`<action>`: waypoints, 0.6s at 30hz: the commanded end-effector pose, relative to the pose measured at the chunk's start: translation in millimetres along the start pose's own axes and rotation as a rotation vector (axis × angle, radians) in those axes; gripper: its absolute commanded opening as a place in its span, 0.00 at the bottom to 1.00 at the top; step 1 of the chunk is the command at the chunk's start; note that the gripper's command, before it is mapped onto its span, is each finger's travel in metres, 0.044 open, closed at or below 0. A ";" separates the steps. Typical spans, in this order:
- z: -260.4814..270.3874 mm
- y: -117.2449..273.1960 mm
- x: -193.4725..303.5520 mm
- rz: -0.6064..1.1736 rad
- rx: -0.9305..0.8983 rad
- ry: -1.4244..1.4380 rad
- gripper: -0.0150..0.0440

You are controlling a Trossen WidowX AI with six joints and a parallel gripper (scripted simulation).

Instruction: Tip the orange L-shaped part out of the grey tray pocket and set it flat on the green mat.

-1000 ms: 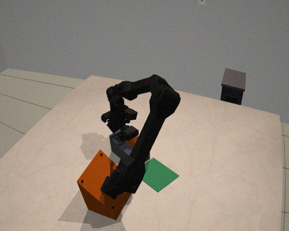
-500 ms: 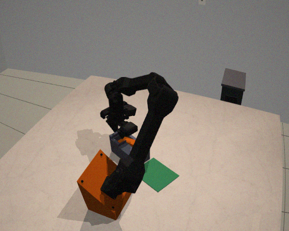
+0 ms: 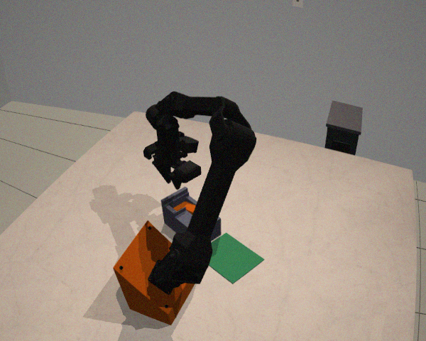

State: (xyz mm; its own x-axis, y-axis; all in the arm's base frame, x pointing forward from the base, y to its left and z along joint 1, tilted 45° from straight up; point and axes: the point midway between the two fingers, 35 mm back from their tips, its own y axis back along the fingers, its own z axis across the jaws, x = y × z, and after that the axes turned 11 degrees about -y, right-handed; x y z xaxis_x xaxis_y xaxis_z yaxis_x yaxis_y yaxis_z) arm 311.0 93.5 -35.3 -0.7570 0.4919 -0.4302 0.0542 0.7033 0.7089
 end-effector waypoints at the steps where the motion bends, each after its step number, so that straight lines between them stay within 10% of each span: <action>1: -6.8 28.5 -2.4 0.004 -0.012 -0.013 0.56; 18: -3.2 29.6 -2.5 -0.009 -0.028 -0.010 0.56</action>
State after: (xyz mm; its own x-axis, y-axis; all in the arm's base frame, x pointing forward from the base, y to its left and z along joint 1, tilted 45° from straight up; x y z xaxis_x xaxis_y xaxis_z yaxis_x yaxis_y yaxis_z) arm 312.0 111.3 -11.1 -0.7507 0.4910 -0.4421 0.0300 0.6938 0.7196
